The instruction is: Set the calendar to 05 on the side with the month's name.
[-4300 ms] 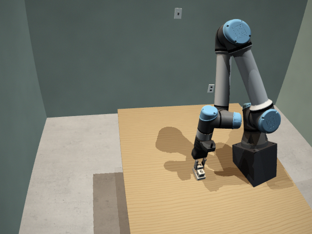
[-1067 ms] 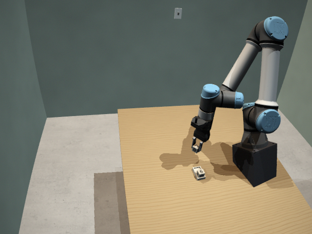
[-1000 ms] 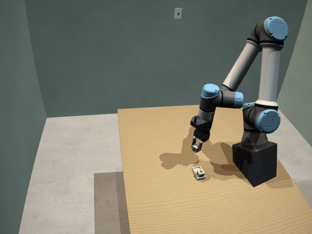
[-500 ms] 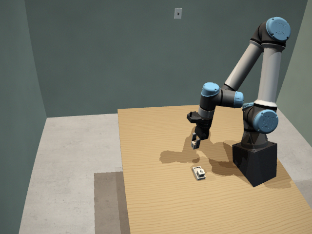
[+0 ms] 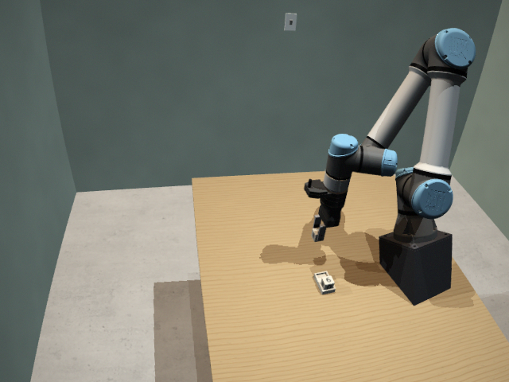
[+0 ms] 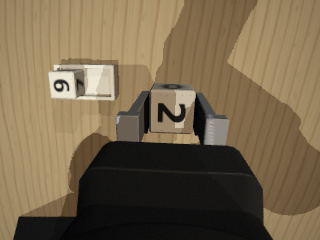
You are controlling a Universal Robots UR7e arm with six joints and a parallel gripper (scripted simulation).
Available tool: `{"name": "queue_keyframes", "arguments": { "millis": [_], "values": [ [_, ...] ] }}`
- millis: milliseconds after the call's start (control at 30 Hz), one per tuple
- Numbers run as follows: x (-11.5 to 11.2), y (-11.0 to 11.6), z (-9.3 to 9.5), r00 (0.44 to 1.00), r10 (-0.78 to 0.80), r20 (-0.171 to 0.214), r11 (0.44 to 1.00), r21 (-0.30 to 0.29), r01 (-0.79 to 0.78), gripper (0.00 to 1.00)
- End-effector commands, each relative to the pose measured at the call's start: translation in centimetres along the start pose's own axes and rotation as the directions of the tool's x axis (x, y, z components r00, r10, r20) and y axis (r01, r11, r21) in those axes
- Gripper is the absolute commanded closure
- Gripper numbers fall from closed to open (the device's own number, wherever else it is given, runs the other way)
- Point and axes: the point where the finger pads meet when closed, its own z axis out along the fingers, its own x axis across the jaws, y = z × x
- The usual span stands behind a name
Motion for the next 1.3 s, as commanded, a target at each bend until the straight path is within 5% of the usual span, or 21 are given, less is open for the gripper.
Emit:
{"name": "queue_keyframes", "arguments": {
  "millis": [0,600,1267],
  "values": [
    [0.0,0.0,0.0,1.0,0.005,0.0,1.0,0.001,-0.005,0.4],
    [0.0,0.0,0.6,1.0,0.005,0.0,1.0,0.001,-0.005,0.4],
    [0.0,0.0,4.9,1.0,0.005,0.0,1.0,0.001,-0.005,0.4]
  ]
}}
